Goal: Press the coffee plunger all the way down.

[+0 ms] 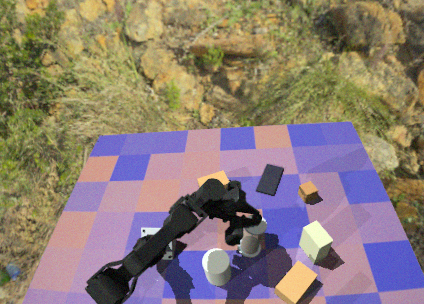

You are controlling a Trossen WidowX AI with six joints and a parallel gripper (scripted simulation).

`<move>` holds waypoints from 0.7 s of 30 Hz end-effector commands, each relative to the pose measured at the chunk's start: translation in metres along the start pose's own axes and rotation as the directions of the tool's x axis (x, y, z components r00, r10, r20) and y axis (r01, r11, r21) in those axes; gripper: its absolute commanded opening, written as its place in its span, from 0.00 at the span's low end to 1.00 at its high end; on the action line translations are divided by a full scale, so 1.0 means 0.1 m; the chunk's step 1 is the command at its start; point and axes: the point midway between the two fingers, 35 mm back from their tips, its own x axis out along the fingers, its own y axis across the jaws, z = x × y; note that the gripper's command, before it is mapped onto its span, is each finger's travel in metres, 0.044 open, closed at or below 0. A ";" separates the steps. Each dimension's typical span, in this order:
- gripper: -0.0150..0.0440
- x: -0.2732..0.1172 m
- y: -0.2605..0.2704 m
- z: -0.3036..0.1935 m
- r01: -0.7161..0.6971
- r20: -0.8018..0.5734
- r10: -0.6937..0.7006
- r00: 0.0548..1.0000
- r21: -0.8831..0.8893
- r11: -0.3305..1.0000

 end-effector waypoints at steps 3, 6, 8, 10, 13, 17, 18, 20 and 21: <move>0.45 0.02 0.00 -0.04 0.007 -0.012 -0.007 1.000 -0.018 1.000; 0.45 0.02 0.00 -0.04 0.007 -0.012 -0.007 1.000 -0.018 1.000; 0.45 0.02 0.01 -0.04 0.007 -0.012 -0.007 1.000 -0.018 1.000; 0.45 0.00 0.01 0.00 0.001 -0.001 -0.001 1.000 -0.003 1.000; 0.45 0.00 0.01 0.00 0.001 -0.001 -0.001 1.000 -0.003 1.000; 0.45 0.00 0.01 0.00 0.001 -0.001 -0.001 1.000 -0.003 1.000; 0.45 0.00 0.01 0.00 0.001 -0.001 -0.001 1.000 -0.003 1.000; 0.54 0.00 0.01 0.00 0.001 -0.001 -0.001 1.000 -0.003 1.000; 0.58 0.00 0.01 0.00 0.001 -0.001 -0.001 1.000 -0.003 1.000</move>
